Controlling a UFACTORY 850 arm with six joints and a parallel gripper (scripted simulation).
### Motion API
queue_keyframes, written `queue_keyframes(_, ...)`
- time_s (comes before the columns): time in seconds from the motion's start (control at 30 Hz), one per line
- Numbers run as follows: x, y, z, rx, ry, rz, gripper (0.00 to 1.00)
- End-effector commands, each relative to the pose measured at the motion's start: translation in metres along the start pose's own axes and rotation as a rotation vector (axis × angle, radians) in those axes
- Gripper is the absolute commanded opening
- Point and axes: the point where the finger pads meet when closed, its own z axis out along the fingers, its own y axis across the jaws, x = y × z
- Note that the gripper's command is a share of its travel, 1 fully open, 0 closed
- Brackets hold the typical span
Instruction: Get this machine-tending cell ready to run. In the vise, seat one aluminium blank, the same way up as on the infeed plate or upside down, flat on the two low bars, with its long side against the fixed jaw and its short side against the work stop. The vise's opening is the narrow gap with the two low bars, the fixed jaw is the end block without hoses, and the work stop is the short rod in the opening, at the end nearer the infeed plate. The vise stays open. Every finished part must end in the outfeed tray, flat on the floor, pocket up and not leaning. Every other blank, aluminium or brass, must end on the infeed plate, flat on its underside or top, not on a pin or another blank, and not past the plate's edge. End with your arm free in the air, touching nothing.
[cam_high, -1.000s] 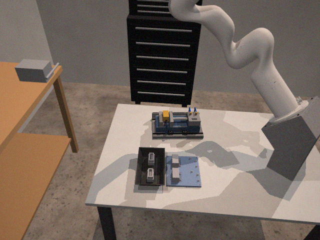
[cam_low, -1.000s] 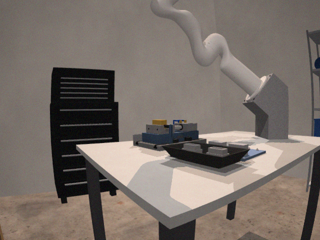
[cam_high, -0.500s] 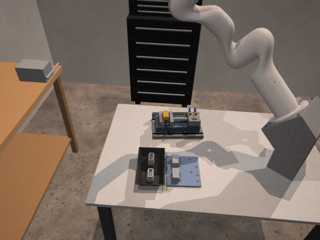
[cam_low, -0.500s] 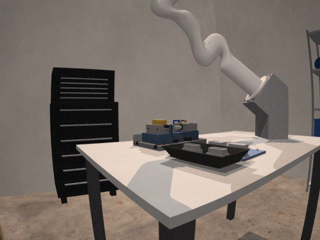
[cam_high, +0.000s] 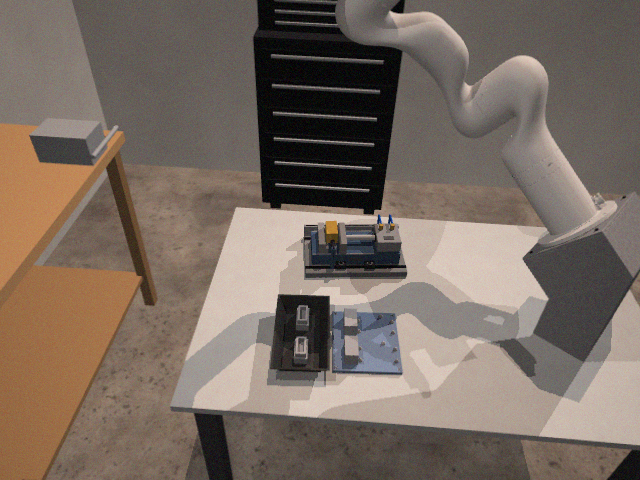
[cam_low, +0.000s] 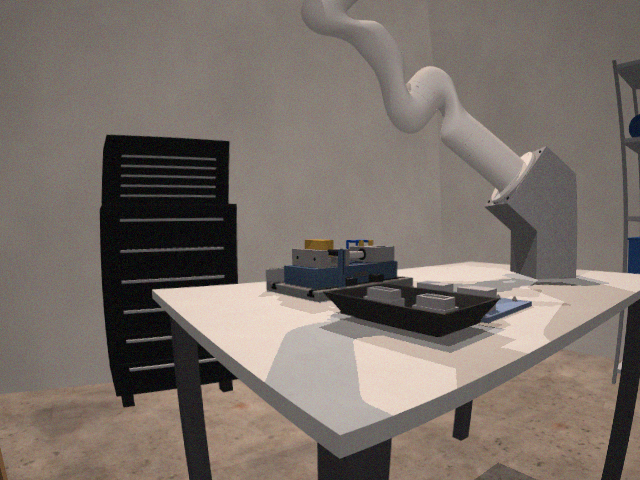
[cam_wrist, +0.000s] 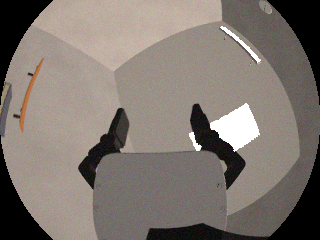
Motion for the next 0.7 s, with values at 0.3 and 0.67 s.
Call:
queue_keyframes(0.3, 0.150, -0.010, 0.007, -0.004, 0.327, 0.125, 1.00)
queue_keyframes(0.67, 0.264, -0.013, -0.010, 0.013, 0.579, 0.215, 1.00)
